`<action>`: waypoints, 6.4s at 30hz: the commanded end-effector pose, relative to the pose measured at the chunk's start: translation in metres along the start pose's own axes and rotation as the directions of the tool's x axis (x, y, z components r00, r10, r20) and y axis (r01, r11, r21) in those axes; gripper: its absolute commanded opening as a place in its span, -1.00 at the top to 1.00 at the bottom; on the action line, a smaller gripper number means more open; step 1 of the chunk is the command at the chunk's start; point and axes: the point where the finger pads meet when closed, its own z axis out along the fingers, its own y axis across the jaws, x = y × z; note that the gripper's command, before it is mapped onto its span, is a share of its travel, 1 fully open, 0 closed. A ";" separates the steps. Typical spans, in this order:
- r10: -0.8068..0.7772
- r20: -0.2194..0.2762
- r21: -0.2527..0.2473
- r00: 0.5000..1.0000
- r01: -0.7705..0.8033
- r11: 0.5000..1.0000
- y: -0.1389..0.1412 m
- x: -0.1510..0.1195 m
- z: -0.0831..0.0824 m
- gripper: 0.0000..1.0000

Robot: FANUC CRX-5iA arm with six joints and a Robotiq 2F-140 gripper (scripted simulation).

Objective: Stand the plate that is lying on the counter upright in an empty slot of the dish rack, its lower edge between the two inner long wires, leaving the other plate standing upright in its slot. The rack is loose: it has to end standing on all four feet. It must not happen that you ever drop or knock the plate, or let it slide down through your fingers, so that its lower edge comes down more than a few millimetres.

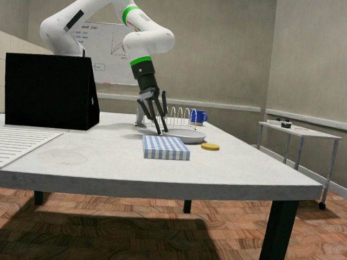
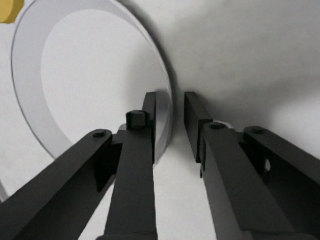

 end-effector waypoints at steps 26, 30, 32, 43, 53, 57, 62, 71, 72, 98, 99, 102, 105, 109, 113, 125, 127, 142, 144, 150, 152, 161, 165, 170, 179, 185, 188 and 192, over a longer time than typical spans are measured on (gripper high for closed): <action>-0.001 -0.001 0.001 1.000 0.001 1.000 -0.001 0.000 0.003 0.51; -0.001 -0.001 0.001 1.000 0.001 1.000 -0.001 0.000 0.003 0.51; -0.001 -0.001 0.001 1.000 0.001 1.000 -0.001 0.000 0.003 0.51; -0.001 -0.001 0.001 1.000 0.001 1.000 -0.001 0.000 0.003 0.51; -0.001 -0.001 0.001 1.000 0.001 1.000 -0.001 0.000 0.003 0.51; -0.001 -0.001 0.001 1.000 0.001 1.000 -0.001 0.000 0.003 0.51; -0.001 -0.001 0.001 1.000 0.001 1.000 -0.001 0.000 0.003 0.51; -0.001 -0.001 0.001 1.000 0.001 1.000 -0.001 0.000 0.003 0.80; -0.001 -0.001 0.001 1.000 0.001 1.000 -0.001 0.000 0.003 0.80; -0.001 -0.001 0.001 1.000 0.001 1.000 -0.001 0.000 0.003 0.80; -0.001 -0.001 0.001 1.000 0.001 1.000 -0.001 0.000 0.003 0.80; -0.001 -0.001 0.001 1.000 0.001 1.000 -0.001 0.000 0.003 0.80; -0.001 -0.001 0.001 1.000 0.001 1.000 -0.001 0.000 0.003 0.80; -0.001 -0.001 0.001 1.000 0.001 1.000 -0.001 0.000 0.003 0.80; -0.001 -0.001 0.001 1.000 0.001 1.000 -0.001 0.000 0.003 0.80; -0.001 -0.001 0.001 1.000 0.001 1.000 -0.001 0.000 0.003 0.80; -0.001 -0.001 0.001 1.000 0.001 1.000 -0.001 0.000 0.003 0.80; -0.001 0.000 -0.002 1.000 0.001 1.000 -0.001 0.000 0.002 0.80; -0.001 0.000 -0.005 1.000 0.001 1.000 -0.002 0.000 0.002 0.80; -0.001 0.001 -0.023 1.000 0.001 1.000 -0.003 0.000 0.000 0.80; -0.001 0.000 -0.033 1.000 0.001 0.999 -0.004 0.000 -0.001 0.80; -0.001 0.000 -0.082 1.000 0.001 0.997 -0.010 0.000 -0.007 0.80; -0.002 0.000 -0.126 1.000 0.002 0.992 -0.015 0.000 -0.012 0.80; -0.002 0.000 -0.193 1.000 0.002 0.981 -0.023 0.000 -0.019 0.80; -0.002 -0.001 -0.291 1.000 0.002 0.957 -0.036 0.000 -0.029 0.80; -0.003 0.000 -0.367 1.000 0.003 0.930 -0.046 0.000 -0.035 0.80; -0.003 -0.001 -0.402 1.000 0.003 0.916 -0.052 0.000 -0.038 0.80; -0.003 0.000 -0.423 1.000 0.003 0.906 -0.055 0.000 -0.040 0.80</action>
